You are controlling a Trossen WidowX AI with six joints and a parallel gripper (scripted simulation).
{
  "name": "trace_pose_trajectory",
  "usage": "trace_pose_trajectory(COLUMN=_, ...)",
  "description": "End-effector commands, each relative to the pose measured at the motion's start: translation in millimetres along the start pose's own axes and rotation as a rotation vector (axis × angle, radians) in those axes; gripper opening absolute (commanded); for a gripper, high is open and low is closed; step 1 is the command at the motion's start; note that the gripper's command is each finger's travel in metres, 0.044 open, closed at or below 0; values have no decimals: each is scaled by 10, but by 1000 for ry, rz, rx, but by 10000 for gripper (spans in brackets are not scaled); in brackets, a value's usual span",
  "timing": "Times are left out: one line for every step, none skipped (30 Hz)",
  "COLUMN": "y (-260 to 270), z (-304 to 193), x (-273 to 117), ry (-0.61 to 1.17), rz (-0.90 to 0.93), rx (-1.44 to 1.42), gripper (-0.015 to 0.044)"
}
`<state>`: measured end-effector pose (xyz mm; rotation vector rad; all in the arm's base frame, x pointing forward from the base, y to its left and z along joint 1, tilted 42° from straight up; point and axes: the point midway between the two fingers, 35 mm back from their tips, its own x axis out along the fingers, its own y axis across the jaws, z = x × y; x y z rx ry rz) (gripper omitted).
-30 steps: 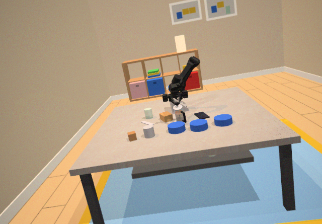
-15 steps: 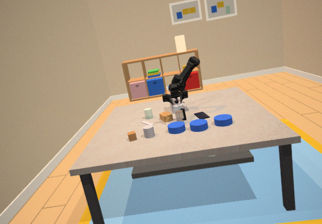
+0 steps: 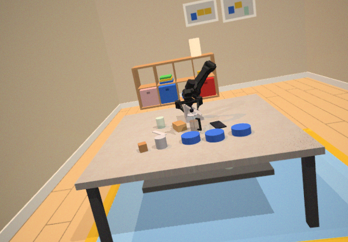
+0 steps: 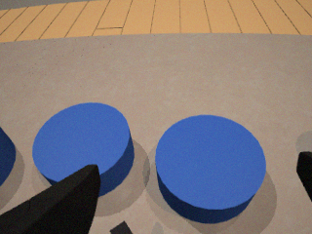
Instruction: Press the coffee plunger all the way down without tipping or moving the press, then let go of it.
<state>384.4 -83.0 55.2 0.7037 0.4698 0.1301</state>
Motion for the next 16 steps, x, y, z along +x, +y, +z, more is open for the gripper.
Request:
trace_pose_trajectory(y=0, z=153, x=-220, ry=-1, rz=-2, rx=-6, gripper=440)
trace_pose_trajectory(y=3, z=188, x=-313, ry=4, rz=-4, rx=3, gripper=440)
trace_pose_trajectory(y=11, z=227, x=-414, ry=8, rz=-3, rx=5, gripper=440)
trace_pose_trajectory(y=24, z=263, x=-523, ry=11, rz=-1, rx=7, gripper=440)
trace_pose_trajectory(y=42, z=295, x=-636, ry=13, rz=2, rx=9, gripper=440)
trace_pose_trajectory(y=60, z=317, x=-726, ry=14, rz=4, rx=12, gripper=440)
trace_pose_trajectory(y=71, z=327, x=-781, ry=14, rz=6, rx=13, gripper=440)
trace_pose_trajectory(y=74, z=327, x=-799, ry=14, rz=7, rx=14, gripper=440)
trace_pose_trajectory(y=71, z=324, x=-796, ry=14, rz=7, rx=14, gripper=440)
trace_pose_trajectory(y=68, z=319, x=-793, ry=14, rz=7, rx=14, gripper=440)
trace_pose_trajectory(y=68, z=319, x=-793, ry=14, rz=7, rx=14, gripper=440)
trace_pose_trajectory(y=68, z=319, x=-793, ry=14, rz=7, rx=14, gripper=440)
trace_pose_trajectory(y=68, z=319, x=-793, ry=14, rz=7, rx=14, gripper=440)
trace_pose_trajectory(y=68, z=319, x=-793, ry=14, rz=7, rx=14, gripper=440)
trace_pose_trajectory(y=68, z=319, x=-793, ry=14, rz=7, rx=14, gripper=440)
trace_pose_trajectory(y=68, z=319, x=-793, ry=14, rz=7, rx=14, gripper=440)
